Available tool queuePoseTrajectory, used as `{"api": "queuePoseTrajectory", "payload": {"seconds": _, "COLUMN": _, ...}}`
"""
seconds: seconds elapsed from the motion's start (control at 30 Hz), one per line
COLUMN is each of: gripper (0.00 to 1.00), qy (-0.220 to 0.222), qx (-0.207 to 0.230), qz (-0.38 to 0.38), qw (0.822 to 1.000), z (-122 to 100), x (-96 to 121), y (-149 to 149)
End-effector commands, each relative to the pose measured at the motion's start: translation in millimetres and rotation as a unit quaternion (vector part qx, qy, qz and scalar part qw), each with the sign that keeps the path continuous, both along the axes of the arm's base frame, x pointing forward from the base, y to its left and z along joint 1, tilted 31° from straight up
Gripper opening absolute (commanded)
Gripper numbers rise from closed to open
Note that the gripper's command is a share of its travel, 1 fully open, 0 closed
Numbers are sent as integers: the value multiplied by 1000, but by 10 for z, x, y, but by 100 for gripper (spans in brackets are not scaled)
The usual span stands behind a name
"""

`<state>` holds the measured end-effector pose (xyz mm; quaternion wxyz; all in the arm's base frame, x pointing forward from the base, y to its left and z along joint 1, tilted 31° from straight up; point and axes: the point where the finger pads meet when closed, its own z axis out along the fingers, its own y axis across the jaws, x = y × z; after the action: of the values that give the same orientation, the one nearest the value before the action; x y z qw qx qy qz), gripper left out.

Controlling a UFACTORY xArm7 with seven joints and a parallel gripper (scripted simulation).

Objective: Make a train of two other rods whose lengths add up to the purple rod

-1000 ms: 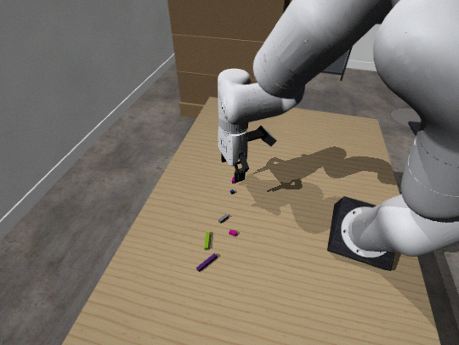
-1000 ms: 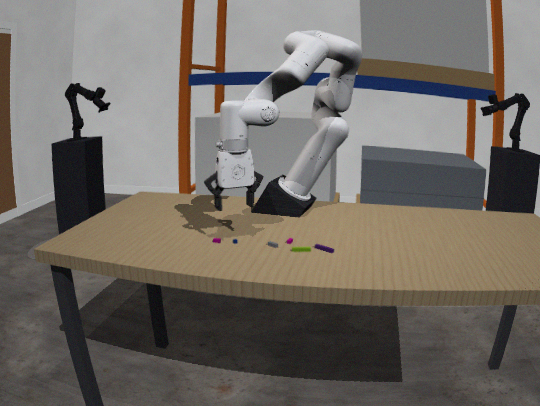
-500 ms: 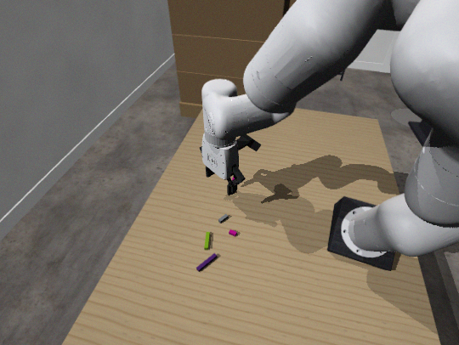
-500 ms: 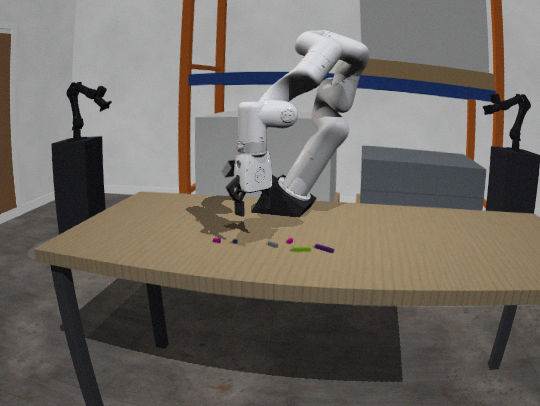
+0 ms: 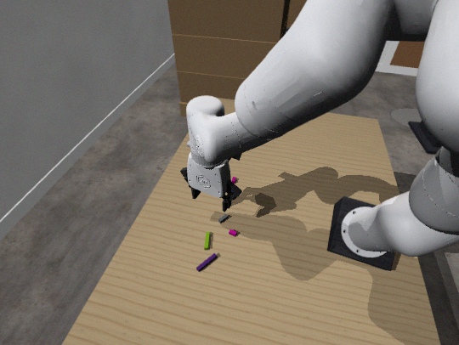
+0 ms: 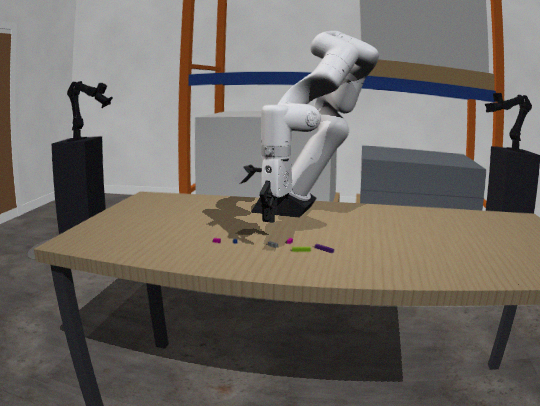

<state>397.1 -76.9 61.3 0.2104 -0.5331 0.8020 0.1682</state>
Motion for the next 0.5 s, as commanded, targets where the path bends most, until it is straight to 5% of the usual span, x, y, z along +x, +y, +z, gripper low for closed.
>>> {"api": "queuePoseTrajectory", "payload": {"seconds": 0.0, "gripper": 100, "qy": -47, "qx": -14, "qz": 68, "qw": 997, "z": 127, "x": 55, "y": 246}}
{"api": "queuePoseTrajectory", "payload": {"seconds": 0.43, "gripper": 100, "qy": -104, "qx": -38, "qz": 182, "qw": 977, "z": 237, "x": 62, "y": 659}}
{"api": "queuePoseTrajectory", "payload": {"seconds": 0.47, "gripper": 24, "qy": -104, "qx": -38, "qz": 182, "qw": 977, "z": 237, "x": 62, "y": 659}}
